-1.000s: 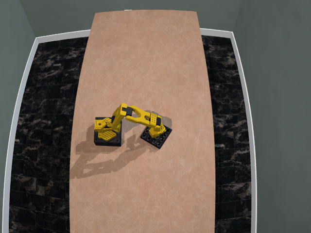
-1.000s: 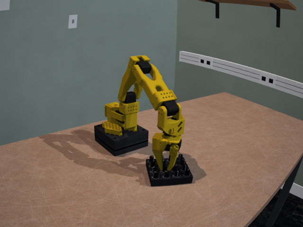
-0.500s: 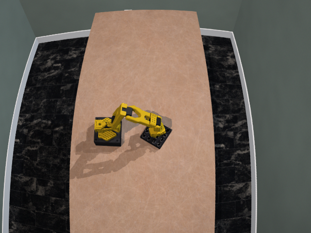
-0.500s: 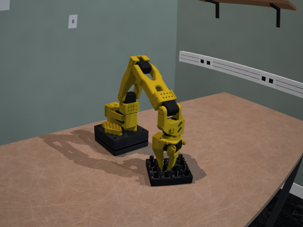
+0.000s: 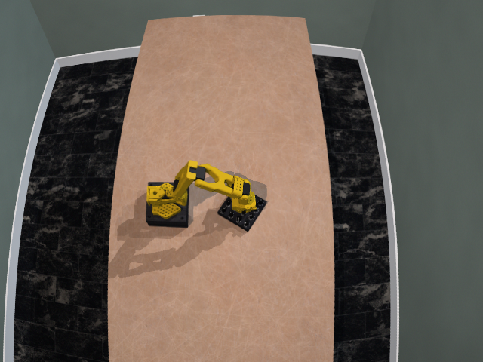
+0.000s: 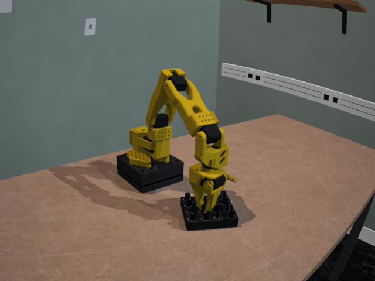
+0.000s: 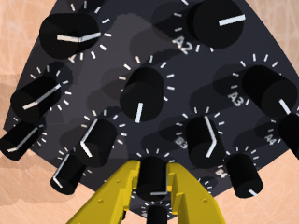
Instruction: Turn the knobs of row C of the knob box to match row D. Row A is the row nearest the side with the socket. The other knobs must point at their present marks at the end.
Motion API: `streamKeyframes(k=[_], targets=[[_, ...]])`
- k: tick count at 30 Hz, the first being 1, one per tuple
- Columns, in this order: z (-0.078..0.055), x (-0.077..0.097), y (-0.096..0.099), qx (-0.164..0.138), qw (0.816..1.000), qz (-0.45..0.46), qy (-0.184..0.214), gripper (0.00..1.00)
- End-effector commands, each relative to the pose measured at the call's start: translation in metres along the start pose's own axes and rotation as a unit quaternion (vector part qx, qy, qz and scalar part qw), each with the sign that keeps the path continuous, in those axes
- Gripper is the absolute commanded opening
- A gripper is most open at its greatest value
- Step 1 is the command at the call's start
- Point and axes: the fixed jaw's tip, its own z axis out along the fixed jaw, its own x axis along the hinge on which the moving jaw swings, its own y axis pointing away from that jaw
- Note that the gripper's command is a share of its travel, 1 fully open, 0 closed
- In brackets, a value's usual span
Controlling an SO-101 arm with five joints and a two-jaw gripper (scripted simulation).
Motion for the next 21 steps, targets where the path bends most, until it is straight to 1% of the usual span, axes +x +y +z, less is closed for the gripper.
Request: streamKeyframes(k=[1, 8, 15, 17, 21], targets=[[0.0, -0.0002, 0.0008, -0.005, 1.0, 0.024, -0.003, 0.01], [0.0, -0.0009, 0.0007, -0.006, 0.996, 0.085, -0.002, 0.01], [0.0, -0.0016, 0.0005, -0.006, 0.989, 0.146, -0.002, 0.01], [0.0, -0.0016, 0.0005, -0.006, 0.989, 0.146, -0.002, 0.01], [0.0, -0.002, 0.0004, -0.006, 0.984, 0.18, -0.002, 0.01]])
